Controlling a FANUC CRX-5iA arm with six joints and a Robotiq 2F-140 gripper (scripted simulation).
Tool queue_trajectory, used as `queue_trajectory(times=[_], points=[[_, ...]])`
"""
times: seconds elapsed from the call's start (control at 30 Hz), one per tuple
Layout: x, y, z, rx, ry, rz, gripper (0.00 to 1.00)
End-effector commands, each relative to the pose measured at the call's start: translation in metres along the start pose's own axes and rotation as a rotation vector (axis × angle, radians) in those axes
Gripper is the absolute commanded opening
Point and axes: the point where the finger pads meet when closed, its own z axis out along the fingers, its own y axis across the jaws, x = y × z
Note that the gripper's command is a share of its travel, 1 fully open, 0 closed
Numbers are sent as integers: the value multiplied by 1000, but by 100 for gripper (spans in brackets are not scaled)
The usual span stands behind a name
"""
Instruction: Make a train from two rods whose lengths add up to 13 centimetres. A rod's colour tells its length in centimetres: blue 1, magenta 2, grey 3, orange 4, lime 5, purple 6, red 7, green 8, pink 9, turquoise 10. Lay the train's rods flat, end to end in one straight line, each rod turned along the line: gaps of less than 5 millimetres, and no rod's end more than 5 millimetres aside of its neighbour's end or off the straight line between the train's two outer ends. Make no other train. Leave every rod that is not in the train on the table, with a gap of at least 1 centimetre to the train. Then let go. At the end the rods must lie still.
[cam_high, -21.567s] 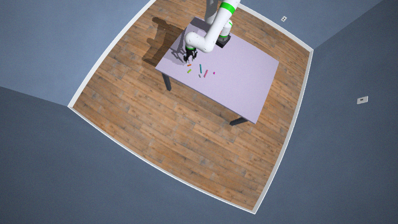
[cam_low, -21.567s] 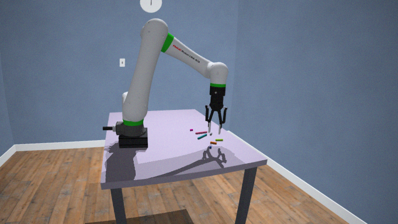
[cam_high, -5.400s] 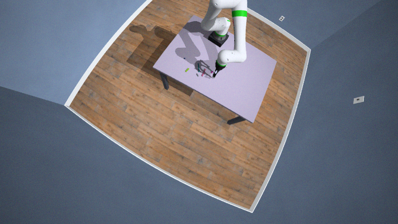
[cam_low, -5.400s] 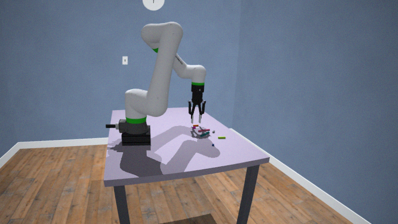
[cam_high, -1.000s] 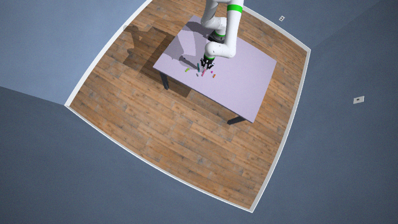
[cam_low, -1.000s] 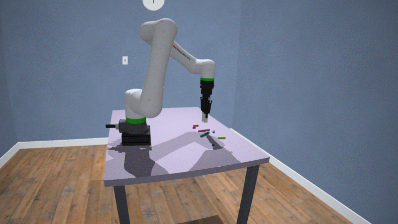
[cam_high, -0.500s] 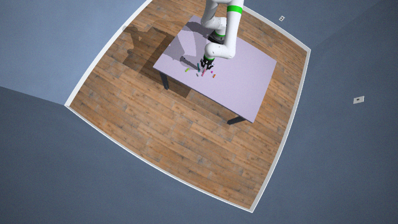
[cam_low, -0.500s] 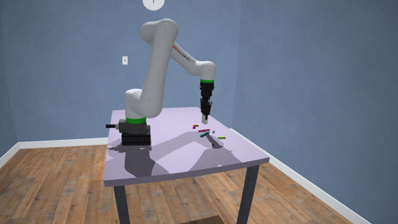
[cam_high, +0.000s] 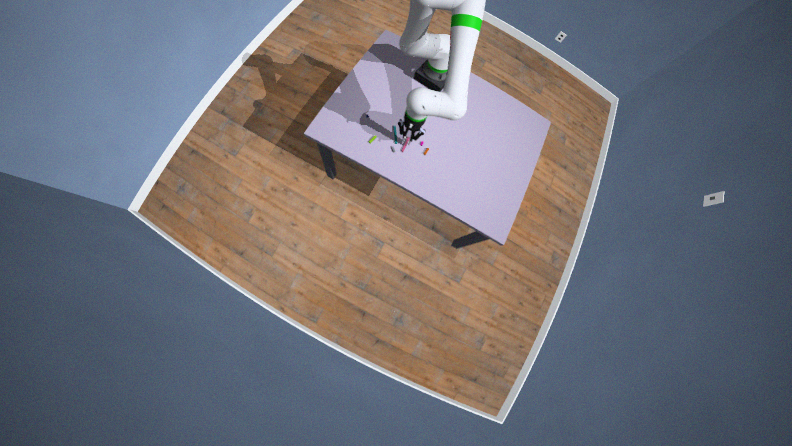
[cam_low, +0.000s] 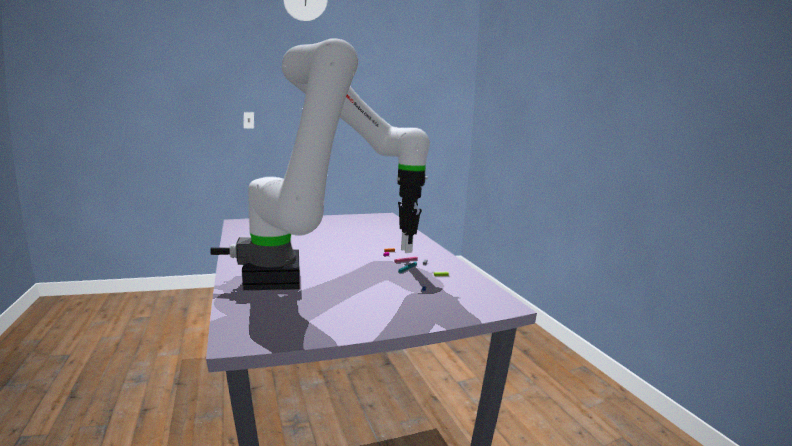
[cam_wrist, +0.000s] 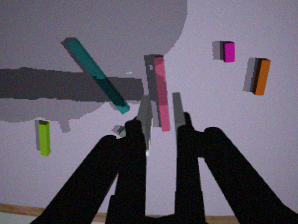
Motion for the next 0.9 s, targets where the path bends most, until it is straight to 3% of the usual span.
queue_trajectory(times=[0.0,0.87], points=[[0,0,5,0,0,0,15],[0,0,18,0,0,0,15]])
